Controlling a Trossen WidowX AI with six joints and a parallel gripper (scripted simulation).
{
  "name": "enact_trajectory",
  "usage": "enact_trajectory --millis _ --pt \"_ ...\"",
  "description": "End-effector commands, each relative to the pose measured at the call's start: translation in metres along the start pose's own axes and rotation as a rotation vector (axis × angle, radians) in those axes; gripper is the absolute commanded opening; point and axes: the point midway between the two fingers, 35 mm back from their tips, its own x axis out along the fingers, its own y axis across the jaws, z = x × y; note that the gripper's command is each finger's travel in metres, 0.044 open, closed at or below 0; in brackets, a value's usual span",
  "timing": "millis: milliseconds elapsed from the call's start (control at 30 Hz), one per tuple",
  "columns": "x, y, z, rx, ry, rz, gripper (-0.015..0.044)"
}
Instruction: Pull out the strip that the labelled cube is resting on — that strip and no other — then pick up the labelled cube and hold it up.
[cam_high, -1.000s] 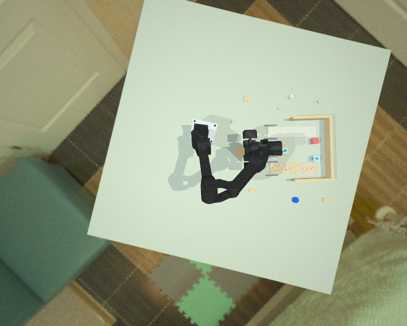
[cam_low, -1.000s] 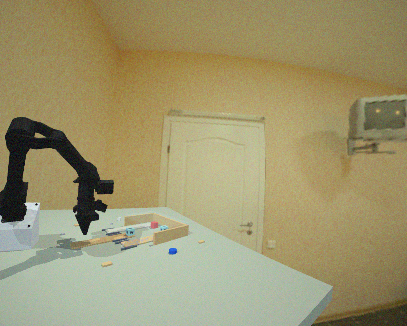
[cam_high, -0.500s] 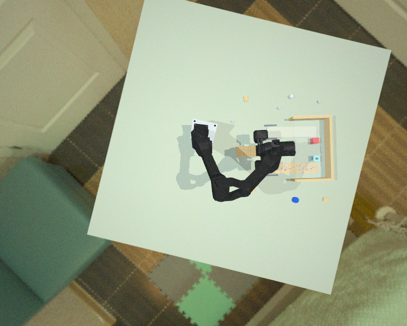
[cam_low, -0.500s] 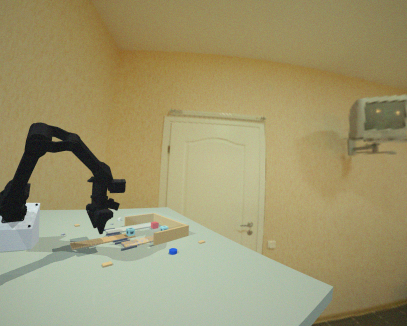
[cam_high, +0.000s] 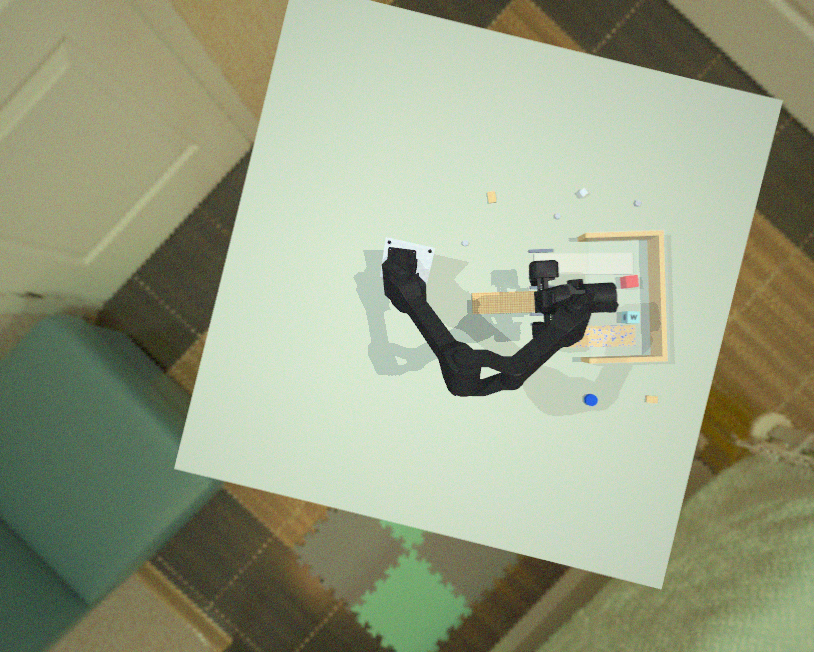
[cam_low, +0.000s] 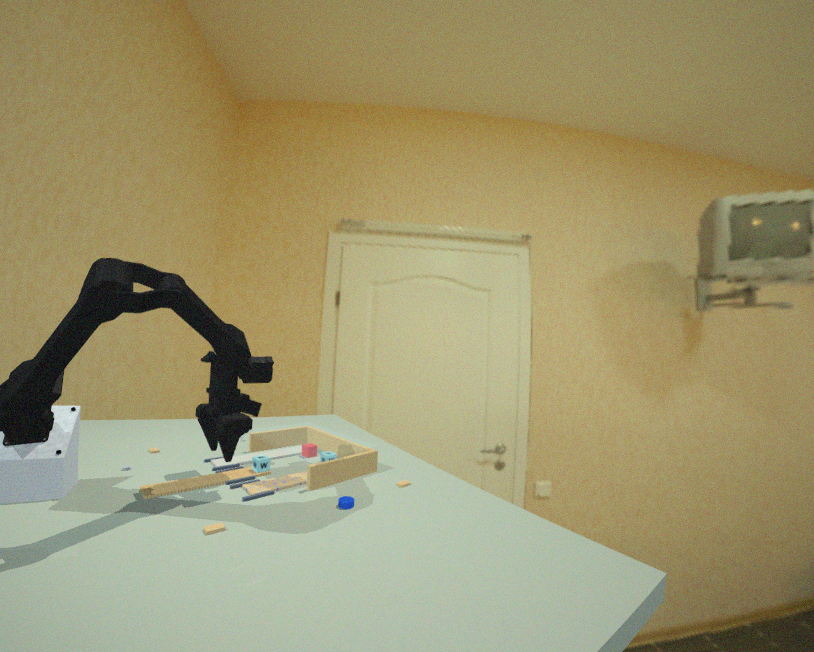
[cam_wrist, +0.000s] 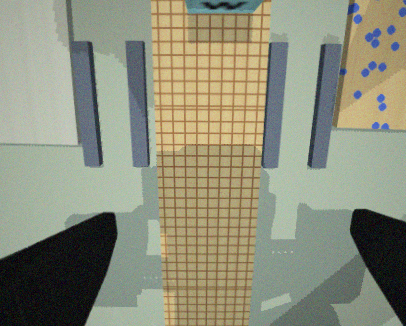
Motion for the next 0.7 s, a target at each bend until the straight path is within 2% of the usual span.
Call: enact_trajectory --millis 0,667 --pt "-0.002 0.0 0.016 0.001 0.0 0.005 0.044" --pt "-0.011 -0.001 0.083 0.004 -0.004 0.005 0.044"
